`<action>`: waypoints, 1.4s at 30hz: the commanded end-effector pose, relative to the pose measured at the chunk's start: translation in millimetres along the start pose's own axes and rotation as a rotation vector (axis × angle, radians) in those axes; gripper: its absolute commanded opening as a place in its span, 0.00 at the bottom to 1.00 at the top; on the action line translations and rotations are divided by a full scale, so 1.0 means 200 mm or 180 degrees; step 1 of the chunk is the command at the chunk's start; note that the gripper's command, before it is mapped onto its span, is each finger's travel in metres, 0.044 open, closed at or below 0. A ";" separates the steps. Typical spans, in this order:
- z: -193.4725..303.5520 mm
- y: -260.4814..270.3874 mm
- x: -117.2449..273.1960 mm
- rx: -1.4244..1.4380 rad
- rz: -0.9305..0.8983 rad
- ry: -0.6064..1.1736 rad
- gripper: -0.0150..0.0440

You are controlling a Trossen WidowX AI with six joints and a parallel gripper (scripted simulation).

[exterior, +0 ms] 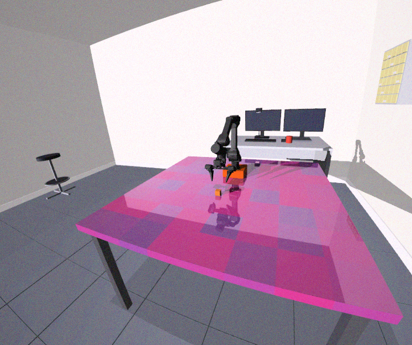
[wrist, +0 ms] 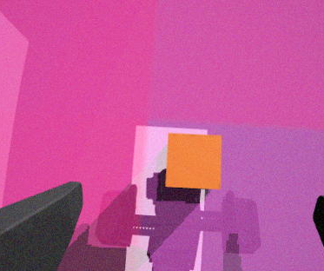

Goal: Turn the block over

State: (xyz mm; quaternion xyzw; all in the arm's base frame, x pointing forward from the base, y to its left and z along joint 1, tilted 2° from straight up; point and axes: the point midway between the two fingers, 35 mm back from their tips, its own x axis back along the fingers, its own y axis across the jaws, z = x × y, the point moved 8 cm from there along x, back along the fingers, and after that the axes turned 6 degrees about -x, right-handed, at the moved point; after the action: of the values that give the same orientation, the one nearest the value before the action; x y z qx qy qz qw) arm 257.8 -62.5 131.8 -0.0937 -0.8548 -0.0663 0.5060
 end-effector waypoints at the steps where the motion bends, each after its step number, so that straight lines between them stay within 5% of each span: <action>1: -0.13 0.01 0.00 -0.0013 0.0043 0.0367 1.00; 11: -0.38 0.04 -0.02 -0.0004 0.0170 0.1445 1.00; 42: -0.25 0.03 -0.29 -0.0001 0.0173 0.1466 1.00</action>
State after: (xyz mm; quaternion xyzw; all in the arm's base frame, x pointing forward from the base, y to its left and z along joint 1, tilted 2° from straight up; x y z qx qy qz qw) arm 331.0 -72.4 113.4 -0.0987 -0.7175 -0.0738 0.6856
